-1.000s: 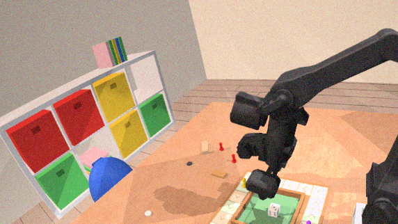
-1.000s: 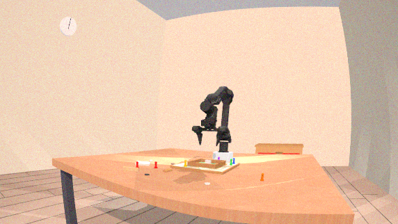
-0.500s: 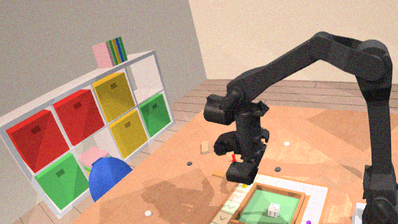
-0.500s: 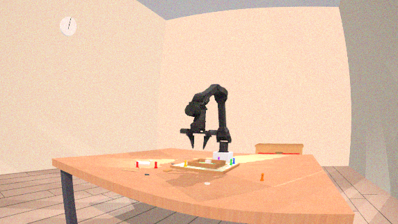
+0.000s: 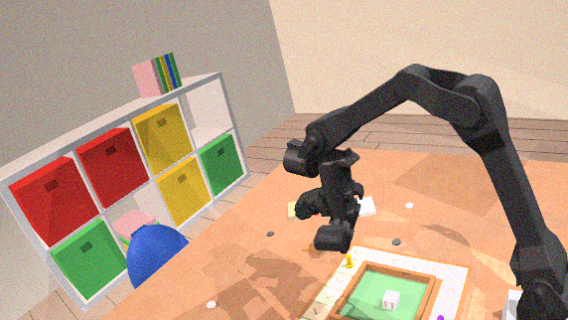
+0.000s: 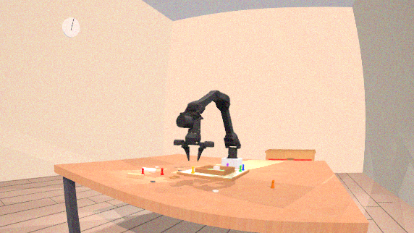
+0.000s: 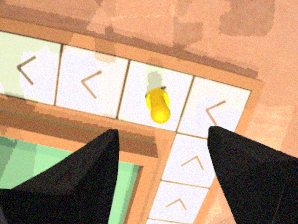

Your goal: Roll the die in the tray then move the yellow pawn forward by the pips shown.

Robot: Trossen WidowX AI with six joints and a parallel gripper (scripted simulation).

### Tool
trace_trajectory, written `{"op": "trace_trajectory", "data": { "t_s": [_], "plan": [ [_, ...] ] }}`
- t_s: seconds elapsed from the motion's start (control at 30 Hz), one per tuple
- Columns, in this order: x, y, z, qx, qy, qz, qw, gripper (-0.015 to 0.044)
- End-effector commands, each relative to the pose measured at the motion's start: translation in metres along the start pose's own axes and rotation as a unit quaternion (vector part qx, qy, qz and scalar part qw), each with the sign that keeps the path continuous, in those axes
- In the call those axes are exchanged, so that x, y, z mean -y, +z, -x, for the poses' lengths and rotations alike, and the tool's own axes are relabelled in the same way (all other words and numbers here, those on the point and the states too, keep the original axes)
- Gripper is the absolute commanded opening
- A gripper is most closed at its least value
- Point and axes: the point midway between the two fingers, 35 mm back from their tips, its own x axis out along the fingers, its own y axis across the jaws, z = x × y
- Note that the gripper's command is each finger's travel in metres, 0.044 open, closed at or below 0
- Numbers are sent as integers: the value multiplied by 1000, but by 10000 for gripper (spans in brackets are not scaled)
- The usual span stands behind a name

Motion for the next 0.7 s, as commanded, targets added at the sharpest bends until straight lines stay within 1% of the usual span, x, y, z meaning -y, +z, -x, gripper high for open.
{"op": "trace_trajectory", "data": {
  "t_s": [0.0,0.13,0.67],
  "plan": [
    [1,-1,-11,-6,1,2,1000,200],
    [1,-1,-12,-6,1,2,1000,200],
    [1,-1,-38,-6,1,2,1000,200]
  ]
}}
